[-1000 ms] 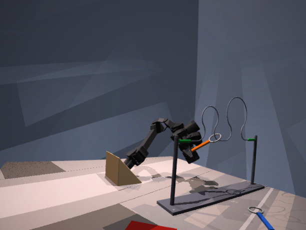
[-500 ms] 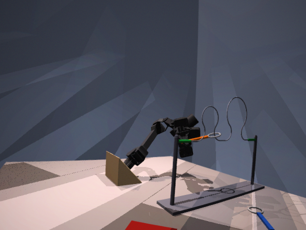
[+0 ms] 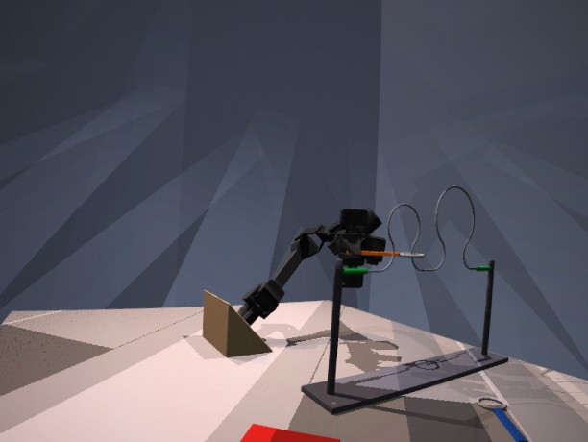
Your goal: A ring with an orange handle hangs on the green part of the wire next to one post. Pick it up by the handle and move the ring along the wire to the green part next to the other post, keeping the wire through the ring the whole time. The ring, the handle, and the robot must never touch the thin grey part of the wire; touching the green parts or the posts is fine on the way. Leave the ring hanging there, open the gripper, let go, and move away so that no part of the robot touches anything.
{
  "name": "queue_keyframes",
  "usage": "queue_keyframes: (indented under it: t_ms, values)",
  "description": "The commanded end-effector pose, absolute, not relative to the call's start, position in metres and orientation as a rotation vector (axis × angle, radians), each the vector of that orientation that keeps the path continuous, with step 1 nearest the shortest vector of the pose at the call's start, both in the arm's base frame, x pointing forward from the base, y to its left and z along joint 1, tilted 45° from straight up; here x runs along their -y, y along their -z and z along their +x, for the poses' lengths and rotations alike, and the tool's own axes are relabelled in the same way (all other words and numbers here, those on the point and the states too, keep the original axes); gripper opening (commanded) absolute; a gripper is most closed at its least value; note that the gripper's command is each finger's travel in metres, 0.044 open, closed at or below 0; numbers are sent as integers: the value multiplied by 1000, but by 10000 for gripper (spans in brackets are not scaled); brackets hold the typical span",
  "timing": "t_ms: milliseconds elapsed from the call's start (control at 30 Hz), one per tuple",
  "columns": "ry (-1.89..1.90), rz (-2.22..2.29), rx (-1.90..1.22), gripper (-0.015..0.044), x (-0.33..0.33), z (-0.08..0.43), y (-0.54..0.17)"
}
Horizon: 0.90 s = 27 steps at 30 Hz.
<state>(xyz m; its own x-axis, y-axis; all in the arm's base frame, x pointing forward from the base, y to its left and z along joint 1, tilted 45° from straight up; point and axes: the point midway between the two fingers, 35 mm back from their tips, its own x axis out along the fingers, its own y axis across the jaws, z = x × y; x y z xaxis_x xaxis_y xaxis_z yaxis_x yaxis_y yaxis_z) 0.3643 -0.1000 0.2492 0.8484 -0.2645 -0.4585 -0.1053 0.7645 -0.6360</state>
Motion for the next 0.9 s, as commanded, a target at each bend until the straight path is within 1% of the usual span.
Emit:
queue_keyframes:
  t_ms: [0,867]
  values:
    - [122,-780,-558,-150,110,365,-261]
    - [213,-1115,-552,-150,140,365,-309]
